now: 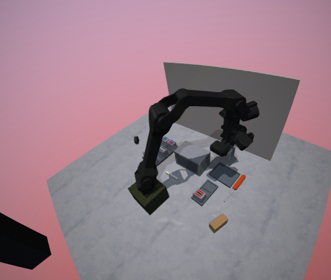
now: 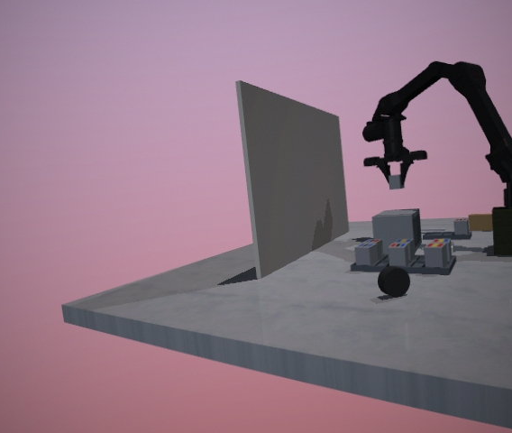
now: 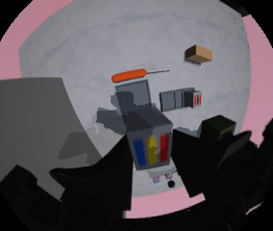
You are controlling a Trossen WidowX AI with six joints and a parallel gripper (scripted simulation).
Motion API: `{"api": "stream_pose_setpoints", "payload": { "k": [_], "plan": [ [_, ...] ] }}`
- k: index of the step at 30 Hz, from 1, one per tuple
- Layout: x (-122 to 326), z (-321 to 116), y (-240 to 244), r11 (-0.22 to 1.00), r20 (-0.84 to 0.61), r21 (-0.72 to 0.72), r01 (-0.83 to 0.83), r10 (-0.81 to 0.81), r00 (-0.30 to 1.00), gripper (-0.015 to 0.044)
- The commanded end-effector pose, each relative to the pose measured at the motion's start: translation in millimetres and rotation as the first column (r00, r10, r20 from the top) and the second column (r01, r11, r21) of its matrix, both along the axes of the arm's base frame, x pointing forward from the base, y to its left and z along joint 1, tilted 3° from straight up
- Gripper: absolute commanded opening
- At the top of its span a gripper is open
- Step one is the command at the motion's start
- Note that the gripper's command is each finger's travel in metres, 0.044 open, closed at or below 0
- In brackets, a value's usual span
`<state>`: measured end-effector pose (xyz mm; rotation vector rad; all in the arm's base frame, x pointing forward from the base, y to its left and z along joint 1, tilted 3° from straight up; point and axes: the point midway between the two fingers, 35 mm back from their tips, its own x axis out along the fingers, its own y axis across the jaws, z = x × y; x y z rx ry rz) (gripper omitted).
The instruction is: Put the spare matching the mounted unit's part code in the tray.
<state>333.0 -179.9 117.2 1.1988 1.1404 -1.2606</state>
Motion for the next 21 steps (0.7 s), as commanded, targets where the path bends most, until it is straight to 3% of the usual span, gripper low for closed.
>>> {"api": "stream_pose_setpoints", "payload": {
  "k": [1, 21],
  "plan": [
    [4.2, 0.9, -0.5, 1.000, 0.004, 0.000, 0.007, -0.007, 1.000, 0.0000],
    [8.2, -21.3, -3.7, 1.000, 0.005, 0.000, 0.007, -0.007, 1.000, 0.0000]
  ]
}}
